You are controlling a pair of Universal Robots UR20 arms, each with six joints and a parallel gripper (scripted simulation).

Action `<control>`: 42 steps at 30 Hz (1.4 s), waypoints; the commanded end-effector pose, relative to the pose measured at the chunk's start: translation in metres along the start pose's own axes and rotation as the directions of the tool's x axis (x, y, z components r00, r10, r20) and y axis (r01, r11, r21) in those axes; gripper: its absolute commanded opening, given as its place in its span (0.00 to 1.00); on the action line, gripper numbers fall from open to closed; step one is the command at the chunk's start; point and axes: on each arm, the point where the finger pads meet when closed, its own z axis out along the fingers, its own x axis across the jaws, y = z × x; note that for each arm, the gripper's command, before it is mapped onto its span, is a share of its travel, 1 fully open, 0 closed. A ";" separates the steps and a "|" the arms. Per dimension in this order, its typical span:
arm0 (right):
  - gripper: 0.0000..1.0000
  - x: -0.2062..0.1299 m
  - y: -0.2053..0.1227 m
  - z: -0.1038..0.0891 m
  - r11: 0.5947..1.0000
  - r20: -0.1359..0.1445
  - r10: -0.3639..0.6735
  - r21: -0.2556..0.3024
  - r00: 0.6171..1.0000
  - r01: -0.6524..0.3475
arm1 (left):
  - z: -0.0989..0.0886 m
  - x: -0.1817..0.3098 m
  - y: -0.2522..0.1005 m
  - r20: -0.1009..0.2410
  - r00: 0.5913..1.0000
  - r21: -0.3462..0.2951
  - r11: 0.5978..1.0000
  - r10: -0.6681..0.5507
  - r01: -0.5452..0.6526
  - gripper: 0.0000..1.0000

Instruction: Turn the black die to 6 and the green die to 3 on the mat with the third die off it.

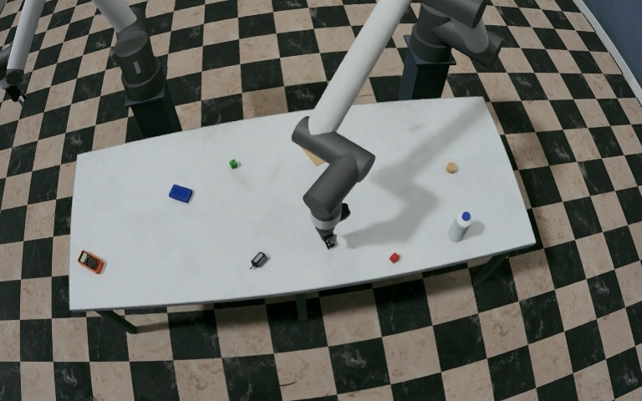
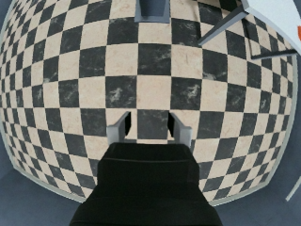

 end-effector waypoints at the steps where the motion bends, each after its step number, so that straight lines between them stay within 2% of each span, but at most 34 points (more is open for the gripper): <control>1: 1.00 0.000 0.000 -0.001 1.000 0.000 0.000 -0.001 1.000 0.000 | -0.001 0.000 0.001 -0.001 1.000 -0.002 1.000 0.000 0.000 0.87; 15: 1.00 0.000 0.000 -0.001 1.000 0.000 0.000 -0.001 1.000 0.000 | 0.006 0.000 0.001 -0.001 1.000 -0.002 1.000 0.000 0.000 0.87; 42: 1.00 0.000 0.000 -0.001 1.000 0.000 0.000 -0.001 1.000 0.000 | 0.042 0.000 0.001 -0.001 1.000 -0.002 1.000 0.000 0.000 0.87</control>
